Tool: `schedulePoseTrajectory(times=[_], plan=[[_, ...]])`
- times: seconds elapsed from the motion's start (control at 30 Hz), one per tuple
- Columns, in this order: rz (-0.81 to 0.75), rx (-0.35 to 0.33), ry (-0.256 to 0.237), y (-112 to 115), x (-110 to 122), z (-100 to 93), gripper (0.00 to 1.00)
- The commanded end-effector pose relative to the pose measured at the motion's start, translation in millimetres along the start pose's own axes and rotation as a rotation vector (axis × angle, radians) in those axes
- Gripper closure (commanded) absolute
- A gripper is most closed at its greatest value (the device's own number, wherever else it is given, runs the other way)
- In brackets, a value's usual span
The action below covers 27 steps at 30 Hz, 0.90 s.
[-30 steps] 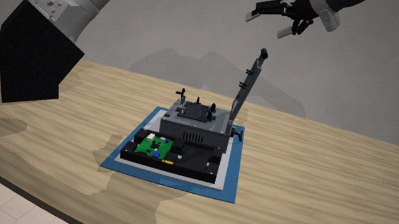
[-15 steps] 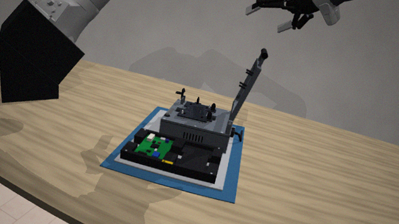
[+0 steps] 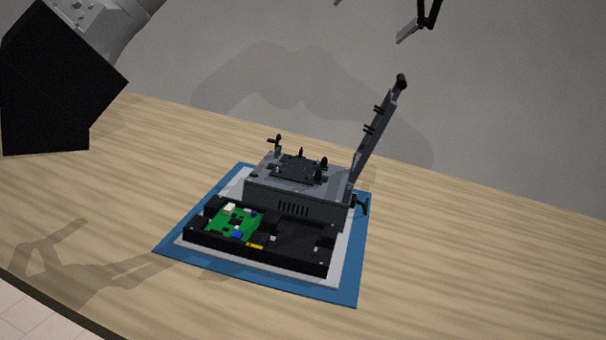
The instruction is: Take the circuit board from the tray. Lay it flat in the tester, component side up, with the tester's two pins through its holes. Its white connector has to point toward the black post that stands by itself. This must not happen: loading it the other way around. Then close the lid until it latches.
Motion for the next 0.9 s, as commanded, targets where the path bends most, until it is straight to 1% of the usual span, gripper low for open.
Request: schedulePoseTrajectory(times=[0.0, 0.07, 0.1, 0.13, 0.17, 0.23, 0.27, 0.33, 0.37, 0.47, 0.5, 0.53, 0.57, 0.63, 0.67, 0.7, 0.73, 0.8, 0.83, 0.87], plan=[[-0.052, 0.142, -0.125, -40.7, 26.3, -12.2, 0.00], [-0.052, 0.142, -0.125, -40.7, 26.3, -12.2, 0.00], [-0.026, 0.192, -0.170, -58.4, 45.2, -18.5, 0.00], [-0.026, 0.192, -0.170, -58.4, 45.2, -18.5, 0.00], [0.000, 0.243, -0.217, -76.6, 64.5, -24.6, 0.00], [0.000, 0.243, -0.217, -76.6, 64.5, -24.6, 0.00], [0.027, 0.294, -0.262, -94.4, 84.1, -30.2, 0.00], [0.027, 0.294, -0.262, -94.4, 84.1, -30.2, 0.00], [0.054, 0.346, -0.310, -113.0, 103.0, -35.8, 0.00], [0.054, 0.346, -0.310, -113.0, 103.0, -35.8, 0.00], [0.080, 0.396, -0.355, -130.8, 121.3, -40.7, 0.00], [0.080, 0.396, -0.355, -130.8, 121.3, -40.7, 0.00], [0.105, 0.443, -0.397, -147.3, 138.7, -45.0, 0.00], [0.105, 0.443, -0.397, -147.3, 138.7, -45.0, 0.00], [0.127, 0.486, -0.436, -162.9, 153.7, -48.7, 0.00], [0.127, 0.486, -0.436, -162.9, 153.7, -48.7, 0.00], [0.148, 0.523, -0.469, -175.9, 167.1, -51.6, 0.00], [0.148, 0.523, -0.469, -175.9, 167.1, -51.6, 0.00], [0.163, 0.552, -0.496, -186.7, 177.3, -53.9, 0.00], [0.163, 0.552, -0.496, -186.7, 177.3, -53.9, 0.00]])
Point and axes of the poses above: the point where the finger pads meet when closed, its own z axis out along the fingers, its own x axis across the jaws, y = z × x, the point moved 9 cm from there along -z, back along the fingers, and after that the axes turned 9 degrees about z, right-handed, at the moved point
